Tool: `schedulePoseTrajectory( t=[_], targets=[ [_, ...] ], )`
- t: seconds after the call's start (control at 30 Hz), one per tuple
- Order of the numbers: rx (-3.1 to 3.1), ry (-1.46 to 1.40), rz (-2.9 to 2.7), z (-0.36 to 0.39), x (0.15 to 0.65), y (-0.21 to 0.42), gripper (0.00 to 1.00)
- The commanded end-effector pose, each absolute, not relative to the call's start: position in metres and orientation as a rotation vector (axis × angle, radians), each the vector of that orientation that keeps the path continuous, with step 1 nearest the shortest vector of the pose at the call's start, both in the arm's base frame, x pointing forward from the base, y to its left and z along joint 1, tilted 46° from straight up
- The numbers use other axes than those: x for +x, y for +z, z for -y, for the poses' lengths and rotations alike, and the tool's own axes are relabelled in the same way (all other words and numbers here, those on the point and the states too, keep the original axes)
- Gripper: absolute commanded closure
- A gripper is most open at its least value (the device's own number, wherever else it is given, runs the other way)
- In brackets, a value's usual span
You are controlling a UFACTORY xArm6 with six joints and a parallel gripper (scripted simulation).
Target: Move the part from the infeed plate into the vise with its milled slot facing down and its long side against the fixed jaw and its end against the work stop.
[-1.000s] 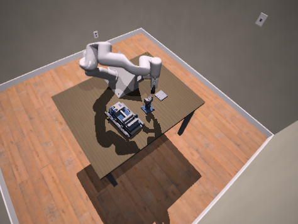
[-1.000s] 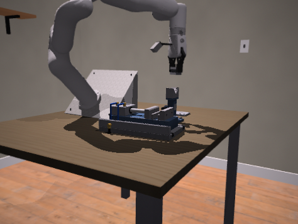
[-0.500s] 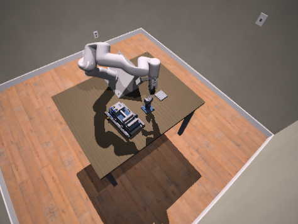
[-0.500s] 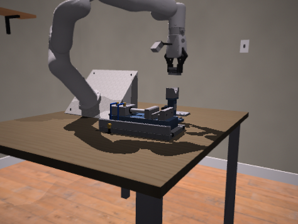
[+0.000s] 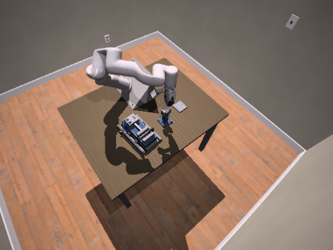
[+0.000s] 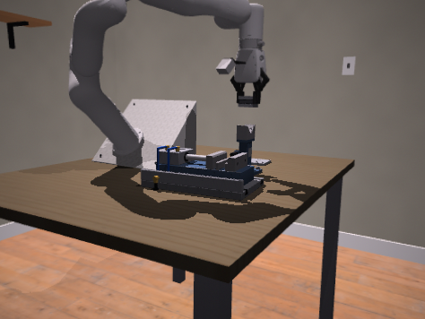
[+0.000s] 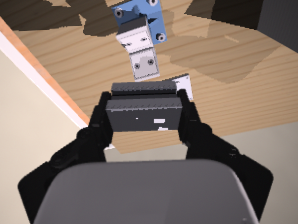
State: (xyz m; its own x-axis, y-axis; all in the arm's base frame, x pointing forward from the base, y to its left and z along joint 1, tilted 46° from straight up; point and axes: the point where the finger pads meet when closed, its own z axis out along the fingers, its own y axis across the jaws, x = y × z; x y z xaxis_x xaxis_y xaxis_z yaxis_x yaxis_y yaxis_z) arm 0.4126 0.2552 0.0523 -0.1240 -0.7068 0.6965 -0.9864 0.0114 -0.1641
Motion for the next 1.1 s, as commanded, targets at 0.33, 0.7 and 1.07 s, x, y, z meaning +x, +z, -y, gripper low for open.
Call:
schedulePoseTrajectory(
  t=[0.33,0.7,1.07],
  targets=[
    [1.827,0.845,1.751,-0.2512,0.4145,0.0582,1.0],
    [1.87,0.822,1.687,-0.2484,0.4151,0.0605,1.0],
    [1.898,0.805,1.643,-0.2465,0.4155,0.062,1.0]
  ],
)
